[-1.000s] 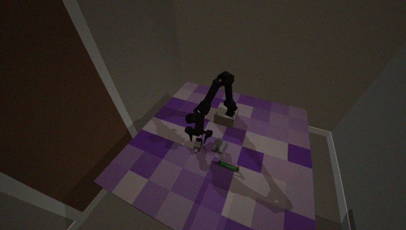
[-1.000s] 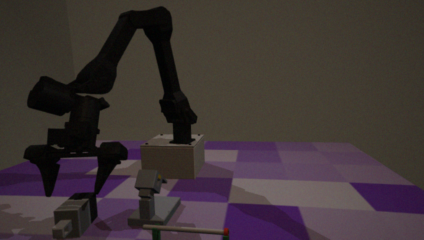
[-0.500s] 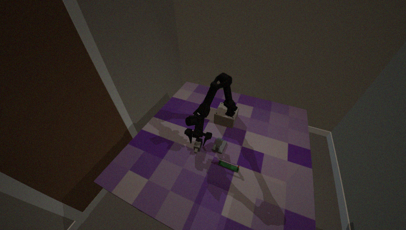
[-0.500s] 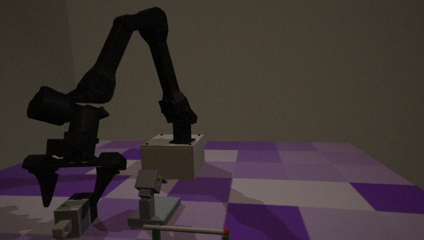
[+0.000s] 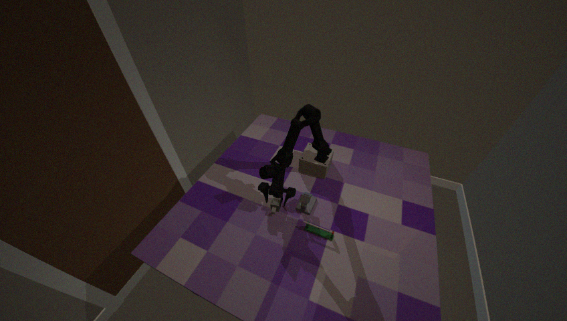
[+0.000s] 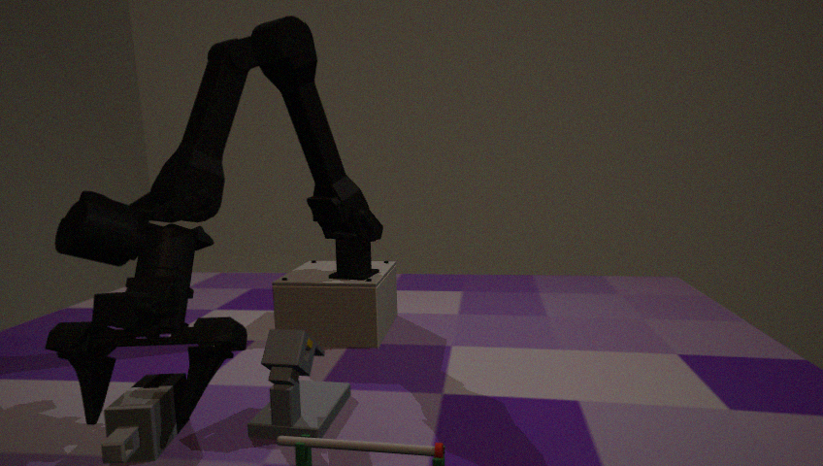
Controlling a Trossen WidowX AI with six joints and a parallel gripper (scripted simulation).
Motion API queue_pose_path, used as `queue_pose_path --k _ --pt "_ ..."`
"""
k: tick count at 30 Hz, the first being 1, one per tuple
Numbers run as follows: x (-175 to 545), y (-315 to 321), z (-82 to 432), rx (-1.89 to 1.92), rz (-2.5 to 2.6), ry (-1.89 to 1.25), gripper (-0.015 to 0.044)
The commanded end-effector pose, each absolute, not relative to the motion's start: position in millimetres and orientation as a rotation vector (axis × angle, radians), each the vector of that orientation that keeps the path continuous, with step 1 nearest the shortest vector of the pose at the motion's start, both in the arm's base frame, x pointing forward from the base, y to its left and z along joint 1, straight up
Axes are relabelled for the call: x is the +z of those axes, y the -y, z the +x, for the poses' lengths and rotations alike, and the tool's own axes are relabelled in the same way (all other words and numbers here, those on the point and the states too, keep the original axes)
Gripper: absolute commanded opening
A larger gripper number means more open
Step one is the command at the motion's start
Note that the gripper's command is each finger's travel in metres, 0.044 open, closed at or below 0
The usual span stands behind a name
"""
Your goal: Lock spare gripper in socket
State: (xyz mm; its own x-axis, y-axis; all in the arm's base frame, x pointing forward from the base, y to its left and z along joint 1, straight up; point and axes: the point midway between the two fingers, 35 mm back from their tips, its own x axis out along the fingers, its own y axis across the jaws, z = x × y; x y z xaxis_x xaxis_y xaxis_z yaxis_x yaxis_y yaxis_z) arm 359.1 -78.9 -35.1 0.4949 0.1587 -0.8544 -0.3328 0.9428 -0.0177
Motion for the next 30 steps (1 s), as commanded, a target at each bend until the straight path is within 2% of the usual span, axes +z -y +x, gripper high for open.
queue_pose_path --k 1,10,20,26,30 --pt "-43.7 78.3 356.8 0.304 -0.19 -1.016 0.044" --pt "-52.4 78.3 356.0 0.304 -0.19 -1.016 0.044" --pt "-52.4 78.3 356.0 0.304 -0.19 -1.016 0.0177" --pt "-52.4 78.3 356.0 0.304 -0.19 -1.016 0.0137" --pt "-48.5 78.5 356.8 0.304 -0.19 -1.016 0.0032"
